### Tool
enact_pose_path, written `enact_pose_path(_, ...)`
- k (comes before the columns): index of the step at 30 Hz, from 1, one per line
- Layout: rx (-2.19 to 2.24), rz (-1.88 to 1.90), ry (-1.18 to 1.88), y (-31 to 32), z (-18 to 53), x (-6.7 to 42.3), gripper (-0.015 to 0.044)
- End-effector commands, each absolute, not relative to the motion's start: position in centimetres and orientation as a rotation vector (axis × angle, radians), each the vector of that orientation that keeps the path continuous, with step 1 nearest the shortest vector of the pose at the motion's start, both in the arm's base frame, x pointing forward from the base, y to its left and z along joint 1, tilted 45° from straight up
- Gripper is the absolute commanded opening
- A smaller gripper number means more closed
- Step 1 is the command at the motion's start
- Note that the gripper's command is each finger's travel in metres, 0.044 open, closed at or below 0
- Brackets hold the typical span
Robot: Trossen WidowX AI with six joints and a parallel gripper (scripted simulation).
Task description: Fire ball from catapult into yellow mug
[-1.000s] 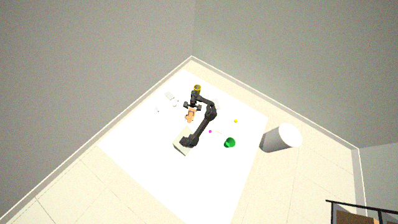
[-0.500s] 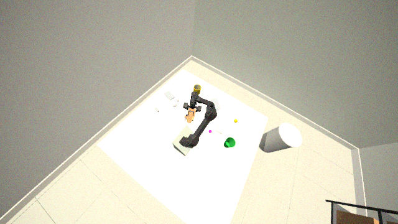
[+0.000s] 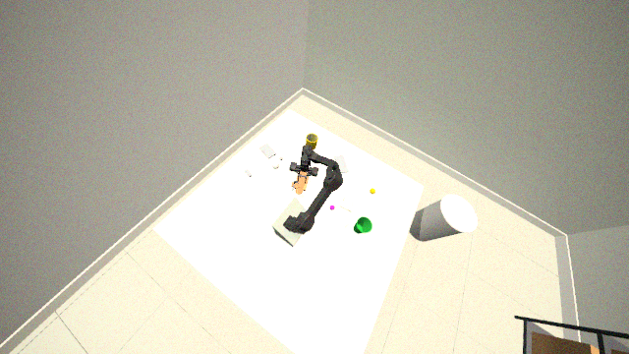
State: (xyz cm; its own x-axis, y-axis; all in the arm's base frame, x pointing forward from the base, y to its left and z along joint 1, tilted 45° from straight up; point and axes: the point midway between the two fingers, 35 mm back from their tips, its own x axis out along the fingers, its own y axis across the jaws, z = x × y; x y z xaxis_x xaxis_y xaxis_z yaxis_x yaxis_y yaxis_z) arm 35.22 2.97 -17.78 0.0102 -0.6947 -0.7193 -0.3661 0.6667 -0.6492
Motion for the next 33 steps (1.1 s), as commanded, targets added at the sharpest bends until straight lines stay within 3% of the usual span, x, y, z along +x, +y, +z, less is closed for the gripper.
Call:
enact_pose_path(1, -0.89, -0.317, 1.601, 3.8, -17.0, 35.3, 0.0039)
enact_pose_path(3, -0.89, -0.317, 1.601, 5.8, -15.0, 35.3, 0.0)
enact_pose_path(33, -0.897, -0.315, 1.605, 3.9, -17.0, 35.3, 0.0)
